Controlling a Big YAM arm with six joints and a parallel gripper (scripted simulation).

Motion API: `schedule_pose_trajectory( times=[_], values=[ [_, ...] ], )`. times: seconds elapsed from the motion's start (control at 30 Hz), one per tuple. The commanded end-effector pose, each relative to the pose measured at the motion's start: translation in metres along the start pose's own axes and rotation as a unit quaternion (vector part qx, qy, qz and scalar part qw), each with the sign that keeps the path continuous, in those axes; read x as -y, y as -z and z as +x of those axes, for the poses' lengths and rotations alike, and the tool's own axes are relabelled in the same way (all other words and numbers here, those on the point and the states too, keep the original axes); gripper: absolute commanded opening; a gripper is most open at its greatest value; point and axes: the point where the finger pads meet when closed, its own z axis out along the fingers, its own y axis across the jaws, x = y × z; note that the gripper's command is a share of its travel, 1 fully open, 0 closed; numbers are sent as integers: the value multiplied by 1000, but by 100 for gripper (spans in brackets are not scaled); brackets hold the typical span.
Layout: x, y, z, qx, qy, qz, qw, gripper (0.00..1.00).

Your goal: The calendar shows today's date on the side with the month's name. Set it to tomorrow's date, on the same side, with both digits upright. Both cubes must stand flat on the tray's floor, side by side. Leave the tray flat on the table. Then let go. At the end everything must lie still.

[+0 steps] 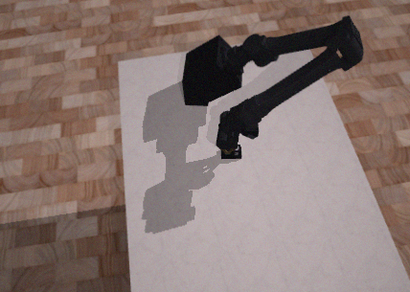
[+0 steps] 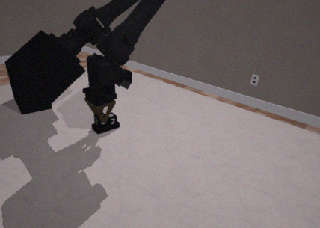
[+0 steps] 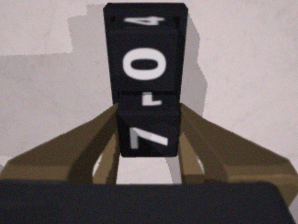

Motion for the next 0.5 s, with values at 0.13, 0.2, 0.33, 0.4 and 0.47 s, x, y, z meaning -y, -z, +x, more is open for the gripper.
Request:
schedule_pose_trajectory(
  times=[0.13,0.2,0.33,0.4,0.47],
  values=[
    [-2,-6,-3,3,-2,-7,1000,27],
    [-2,-6,-3,3,-2,-7,1000,27],
    [-2,-6,-3,3,-3,-8,1000,27],
    [-2,-6,-3,3,-3,-8,1000,27],
    [-3,-6,-3,3,-3,-8,1000,27]
  ],
)
